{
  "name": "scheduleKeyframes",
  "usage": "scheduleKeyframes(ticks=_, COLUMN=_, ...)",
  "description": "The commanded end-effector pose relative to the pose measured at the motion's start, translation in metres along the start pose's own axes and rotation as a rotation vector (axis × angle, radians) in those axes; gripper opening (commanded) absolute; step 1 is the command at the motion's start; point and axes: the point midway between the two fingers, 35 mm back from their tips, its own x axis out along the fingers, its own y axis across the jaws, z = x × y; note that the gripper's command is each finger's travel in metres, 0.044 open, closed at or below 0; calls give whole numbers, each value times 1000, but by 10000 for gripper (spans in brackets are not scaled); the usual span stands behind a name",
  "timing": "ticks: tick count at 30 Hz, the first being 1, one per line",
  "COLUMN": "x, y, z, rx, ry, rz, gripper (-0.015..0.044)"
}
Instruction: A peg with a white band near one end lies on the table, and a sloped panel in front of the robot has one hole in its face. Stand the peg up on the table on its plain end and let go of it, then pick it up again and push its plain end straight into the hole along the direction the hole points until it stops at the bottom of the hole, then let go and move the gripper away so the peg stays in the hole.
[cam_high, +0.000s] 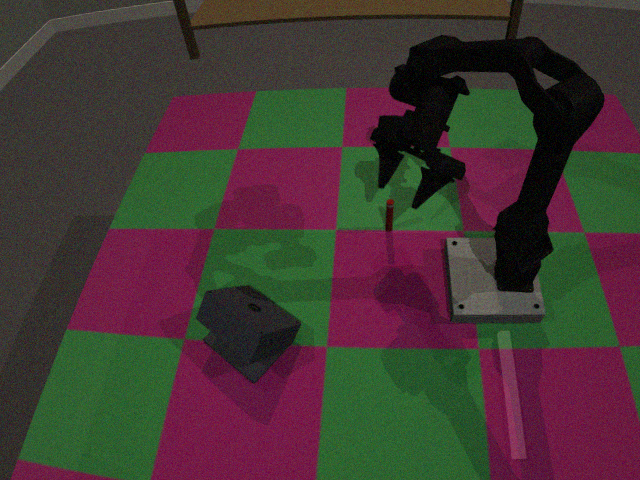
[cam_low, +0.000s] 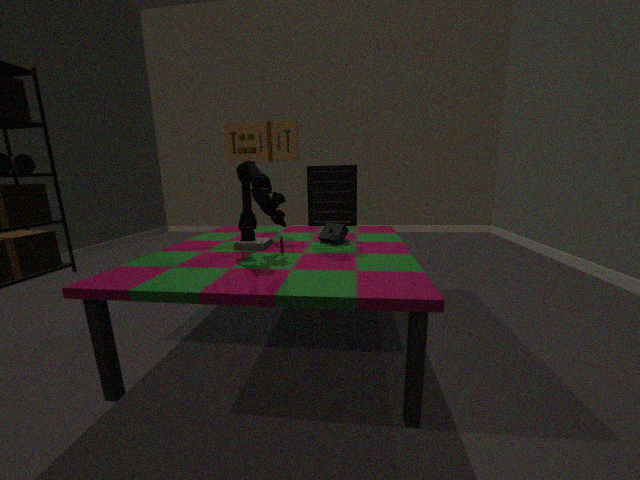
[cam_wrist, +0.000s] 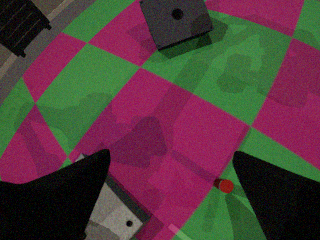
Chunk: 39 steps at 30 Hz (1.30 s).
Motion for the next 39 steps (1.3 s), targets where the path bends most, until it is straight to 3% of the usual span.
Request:
scheduleKeyframes(ticks=1, x=4, y=-4, z=-3, rx=8, ry=140, rz=-14, gripper=440)
scheduleKeyframes(ticks=19, x=2, y=-38, z=-4, rx=53, ry=637, rz=-292, gripper=440)
scheduleKeyframes(ticks=39, x=16, y=-45, z=-15, rx=13, ry=657, rz=-294, gripper=440)
